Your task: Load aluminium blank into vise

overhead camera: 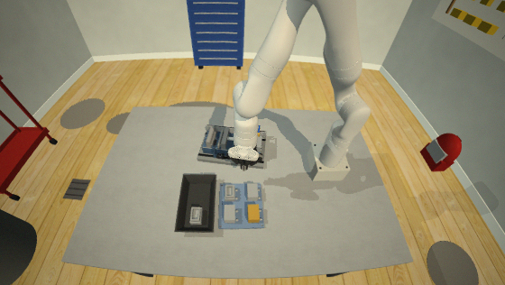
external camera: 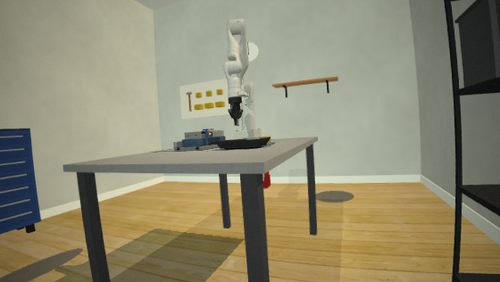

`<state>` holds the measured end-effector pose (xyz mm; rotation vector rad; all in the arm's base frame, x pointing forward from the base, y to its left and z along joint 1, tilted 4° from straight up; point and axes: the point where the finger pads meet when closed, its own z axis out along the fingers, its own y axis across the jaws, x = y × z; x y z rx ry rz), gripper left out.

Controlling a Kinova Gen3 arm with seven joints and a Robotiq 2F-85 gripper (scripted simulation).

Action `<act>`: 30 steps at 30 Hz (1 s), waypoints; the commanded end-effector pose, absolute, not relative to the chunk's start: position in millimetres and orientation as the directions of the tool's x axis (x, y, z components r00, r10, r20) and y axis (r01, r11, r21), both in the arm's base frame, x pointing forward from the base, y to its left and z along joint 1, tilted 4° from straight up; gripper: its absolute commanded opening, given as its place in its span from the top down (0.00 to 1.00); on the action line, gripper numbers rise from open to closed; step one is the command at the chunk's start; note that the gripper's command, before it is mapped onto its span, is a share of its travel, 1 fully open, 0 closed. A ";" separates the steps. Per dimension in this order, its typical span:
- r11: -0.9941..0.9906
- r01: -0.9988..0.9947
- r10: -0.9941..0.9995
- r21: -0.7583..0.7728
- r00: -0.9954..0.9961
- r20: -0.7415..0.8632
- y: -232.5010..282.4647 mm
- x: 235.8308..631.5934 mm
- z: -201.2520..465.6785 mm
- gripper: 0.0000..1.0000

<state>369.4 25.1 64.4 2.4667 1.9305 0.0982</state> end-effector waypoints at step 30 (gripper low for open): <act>-0.241 0.969 0.970 0.046 0.239 0.045 24.8 369.4 73.4 1.00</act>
